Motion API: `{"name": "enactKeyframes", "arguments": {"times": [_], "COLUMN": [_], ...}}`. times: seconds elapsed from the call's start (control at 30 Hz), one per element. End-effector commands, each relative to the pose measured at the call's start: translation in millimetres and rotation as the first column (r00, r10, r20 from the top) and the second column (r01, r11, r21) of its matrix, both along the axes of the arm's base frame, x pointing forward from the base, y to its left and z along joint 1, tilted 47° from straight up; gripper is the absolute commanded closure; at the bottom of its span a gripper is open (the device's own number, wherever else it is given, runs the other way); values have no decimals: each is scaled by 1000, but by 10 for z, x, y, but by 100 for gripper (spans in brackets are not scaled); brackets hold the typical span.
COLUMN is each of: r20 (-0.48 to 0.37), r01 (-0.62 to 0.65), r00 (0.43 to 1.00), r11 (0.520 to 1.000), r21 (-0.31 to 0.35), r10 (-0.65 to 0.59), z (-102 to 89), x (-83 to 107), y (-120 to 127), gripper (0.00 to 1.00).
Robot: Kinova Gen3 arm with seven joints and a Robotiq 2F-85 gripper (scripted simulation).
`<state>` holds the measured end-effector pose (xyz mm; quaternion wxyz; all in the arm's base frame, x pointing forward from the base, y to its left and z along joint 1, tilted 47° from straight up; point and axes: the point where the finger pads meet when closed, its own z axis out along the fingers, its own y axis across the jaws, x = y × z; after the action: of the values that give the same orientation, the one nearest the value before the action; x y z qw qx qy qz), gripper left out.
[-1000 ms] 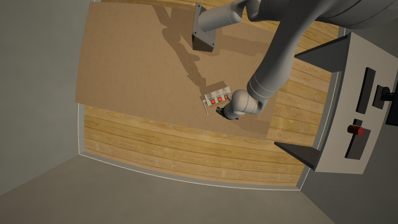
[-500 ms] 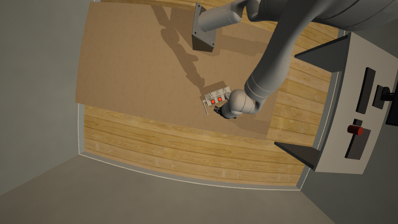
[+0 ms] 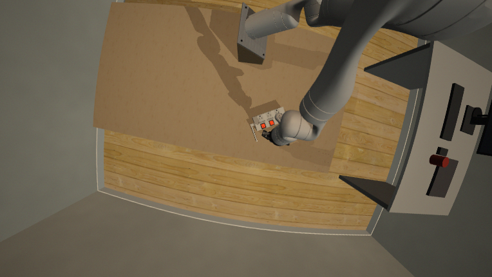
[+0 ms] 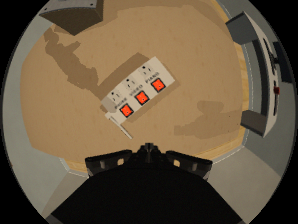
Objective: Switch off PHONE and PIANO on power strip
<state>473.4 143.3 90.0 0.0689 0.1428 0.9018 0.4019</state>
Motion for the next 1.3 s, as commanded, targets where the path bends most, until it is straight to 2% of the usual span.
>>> {"name": "enactKeyframes", "arguments": {"times": [0.0, 0.63, 1.27], "r20": [0, -12, -15], "r01": [1, -19, -26], "r00": [1000, 1000, 1000], "r11": [1000, 1000, 999], "r21": [0, -25, -32], "r10": [-1, 19, 25], "z": [-5, -159, -209], "x": [3, -59, -81], "y": [-5, -89, -118], "gripper": [100, 100, 100]}}
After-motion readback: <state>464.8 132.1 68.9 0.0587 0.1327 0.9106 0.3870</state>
